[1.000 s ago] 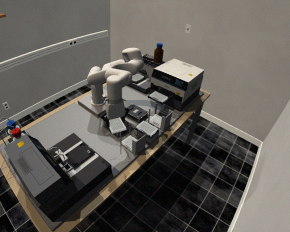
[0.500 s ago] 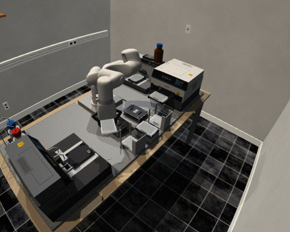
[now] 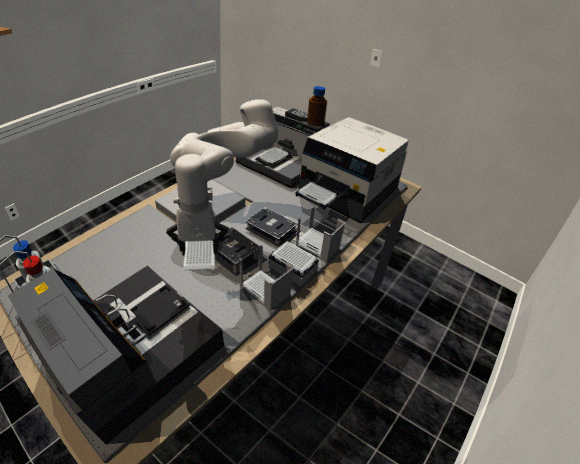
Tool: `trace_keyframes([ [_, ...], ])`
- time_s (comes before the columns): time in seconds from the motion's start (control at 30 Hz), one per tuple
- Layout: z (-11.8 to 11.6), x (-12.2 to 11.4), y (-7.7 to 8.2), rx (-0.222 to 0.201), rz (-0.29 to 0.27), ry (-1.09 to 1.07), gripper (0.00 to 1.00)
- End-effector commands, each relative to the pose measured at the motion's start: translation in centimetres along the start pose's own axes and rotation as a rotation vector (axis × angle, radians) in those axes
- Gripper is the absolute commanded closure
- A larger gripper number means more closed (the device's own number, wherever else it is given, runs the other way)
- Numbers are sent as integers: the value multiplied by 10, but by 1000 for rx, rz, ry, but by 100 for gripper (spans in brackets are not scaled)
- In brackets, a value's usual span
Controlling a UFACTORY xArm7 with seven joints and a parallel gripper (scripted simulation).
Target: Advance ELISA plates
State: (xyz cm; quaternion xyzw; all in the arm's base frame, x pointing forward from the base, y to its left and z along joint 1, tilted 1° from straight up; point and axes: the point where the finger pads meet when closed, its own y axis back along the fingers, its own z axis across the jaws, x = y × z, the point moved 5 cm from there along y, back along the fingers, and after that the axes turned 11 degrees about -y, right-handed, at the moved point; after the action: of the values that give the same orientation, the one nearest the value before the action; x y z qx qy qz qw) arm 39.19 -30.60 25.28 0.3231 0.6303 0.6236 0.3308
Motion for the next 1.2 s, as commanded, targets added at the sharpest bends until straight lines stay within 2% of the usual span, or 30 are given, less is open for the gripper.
trace_keyframes([
  [0.0,-9,-4,2,0,-3,-32,100],
  [0.47,-37,-37,2,0,-3,-196,100],
  [0.77,-44,-47,2,0,-3,-277,100],
  [1.17,-65,-73,2,0,-3,-394,100],
])
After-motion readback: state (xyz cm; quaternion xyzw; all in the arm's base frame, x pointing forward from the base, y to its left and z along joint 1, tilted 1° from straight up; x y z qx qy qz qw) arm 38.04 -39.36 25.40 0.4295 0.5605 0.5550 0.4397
